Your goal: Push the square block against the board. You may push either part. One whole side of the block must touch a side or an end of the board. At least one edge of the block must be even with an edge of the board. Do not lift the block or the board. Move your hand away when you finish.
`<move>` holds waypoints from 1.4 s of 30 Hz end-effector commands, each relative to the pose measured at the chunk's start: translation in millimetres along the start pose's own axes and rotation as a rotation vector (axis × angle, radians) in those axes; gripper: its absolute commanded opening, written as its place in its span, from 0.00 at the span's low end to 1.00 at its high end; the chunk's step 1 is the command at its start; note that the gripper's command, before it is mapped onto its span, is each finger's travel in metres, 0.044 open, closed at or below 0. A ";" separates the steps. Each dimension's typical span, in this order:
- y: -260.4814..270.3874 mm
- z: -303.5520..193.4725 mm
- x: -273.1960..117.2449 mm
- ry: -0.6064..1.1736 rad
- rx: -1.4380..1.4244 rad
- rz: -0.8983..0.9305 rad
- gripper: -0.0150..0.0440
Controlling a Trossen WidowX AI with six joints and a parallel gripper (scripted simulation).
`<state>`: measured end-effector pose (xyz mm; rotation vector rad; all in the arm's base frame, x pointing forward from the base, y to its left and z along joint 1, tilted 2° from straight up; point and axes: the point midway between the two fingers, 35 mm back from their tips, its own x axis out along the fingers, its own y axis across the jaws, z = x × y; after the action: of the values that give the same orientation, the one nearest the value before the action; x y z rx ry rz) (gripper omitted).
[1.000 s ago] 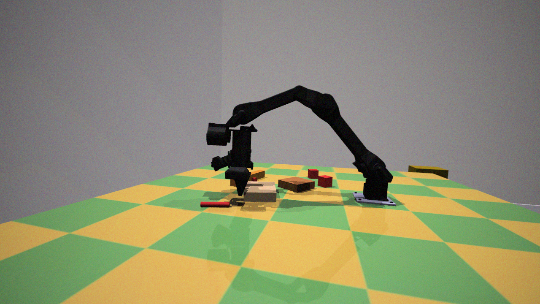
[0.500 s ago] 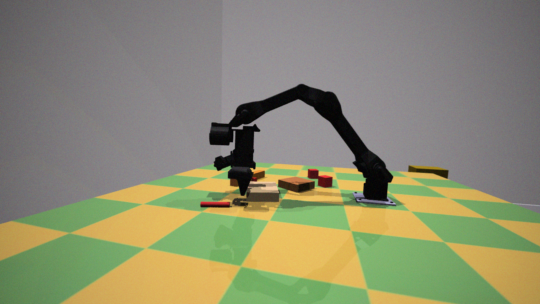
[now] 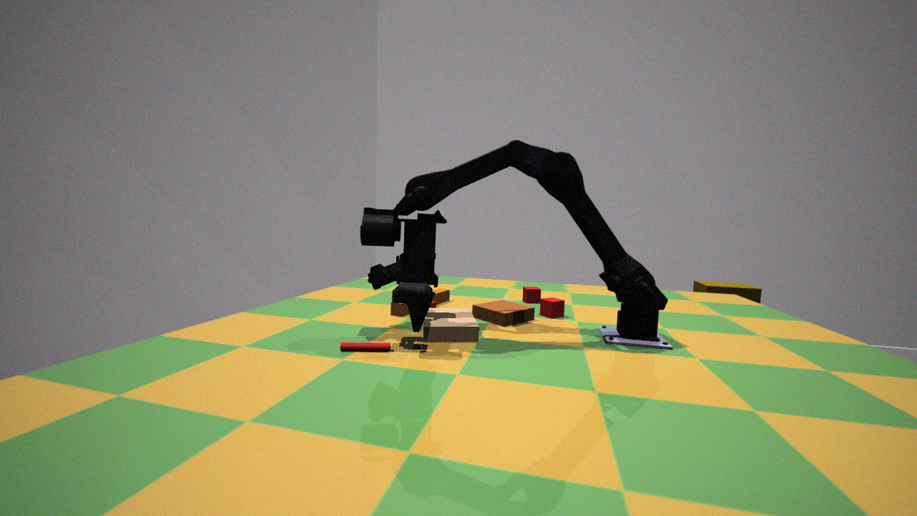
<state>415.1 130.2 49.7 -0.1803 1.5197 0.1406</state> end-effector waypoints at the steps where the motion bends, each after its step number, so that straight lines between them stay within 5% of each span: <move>1: 0.1 -6.0 3.6 0.016 0.005 0.001 0.25; 42: -2.7 -30.1 3.2 0.018 0.005 0.001 0.25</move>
<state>391.9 123.2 49.6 -0.1797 1.5195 0.1412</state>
